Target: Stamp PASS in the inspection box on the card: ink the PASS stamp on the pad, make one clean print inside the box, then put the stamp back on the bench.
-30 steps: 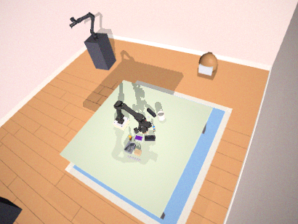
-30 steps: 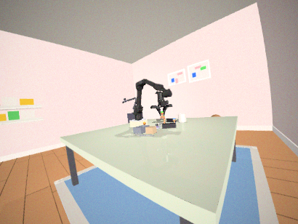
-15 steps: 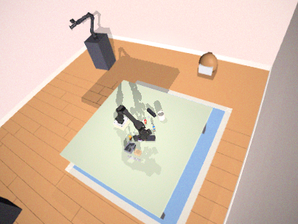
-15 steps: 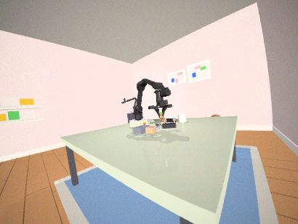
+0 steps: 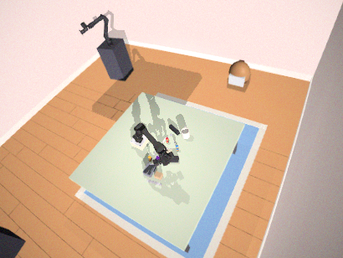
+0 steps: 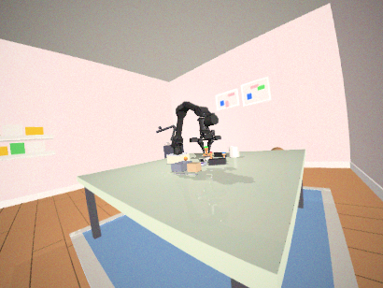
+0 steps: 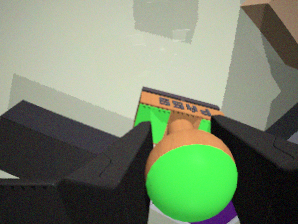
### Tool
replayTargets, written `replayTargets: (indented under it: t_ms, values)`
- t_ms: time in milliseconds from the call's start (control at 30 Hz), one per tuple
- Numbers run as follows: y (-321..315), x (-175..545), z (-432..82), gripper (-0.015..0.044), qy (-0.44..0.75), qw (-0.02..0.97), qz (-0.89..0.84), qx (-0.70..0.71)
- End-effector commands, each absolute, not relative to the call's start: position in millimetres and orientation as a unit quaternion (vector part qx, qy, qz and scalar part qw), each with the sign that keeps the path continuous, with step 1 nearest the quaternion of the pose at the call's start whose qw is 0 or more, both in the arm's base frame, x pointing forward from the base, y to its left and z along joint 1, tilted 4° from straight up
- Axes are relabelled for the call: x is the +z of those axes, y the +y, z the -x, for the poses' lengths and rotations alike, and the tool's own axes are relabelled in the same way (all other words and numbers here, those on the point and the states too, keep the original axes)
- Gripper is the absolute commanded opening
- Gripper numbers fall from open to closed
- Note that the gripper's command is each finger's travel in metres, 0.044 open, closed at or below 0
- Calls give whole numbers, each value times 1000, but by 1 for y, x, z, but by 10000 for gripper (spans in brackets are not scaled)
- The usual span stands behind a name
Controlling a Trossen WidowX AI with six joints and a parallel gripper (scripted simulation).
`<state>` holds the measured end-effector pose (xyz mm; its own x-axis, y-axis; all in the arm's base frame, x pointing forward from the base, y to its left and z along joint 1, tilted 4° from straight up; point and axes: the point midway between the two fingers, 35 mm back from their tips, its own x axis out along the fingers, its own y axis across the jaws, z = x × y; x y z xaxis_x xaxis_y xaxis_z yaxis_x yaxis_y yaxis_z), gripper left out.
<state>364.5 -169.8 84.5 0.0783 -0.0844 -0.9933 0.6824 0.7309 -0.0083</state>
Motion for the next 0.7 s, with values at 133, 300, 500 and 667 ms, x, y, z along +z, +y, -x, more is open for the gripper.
replayTargets:
  t_ms: [133,300,500,667]
  values:
    - [-170,69,-364,0,624,691,-241,-274]
    - [-170,61,-365,0,624,691,-241,-274]
    - [-171,51,-366,0,624,691,-241,-274]
    - [-171,43,-366,0,624,691,-241,-274]
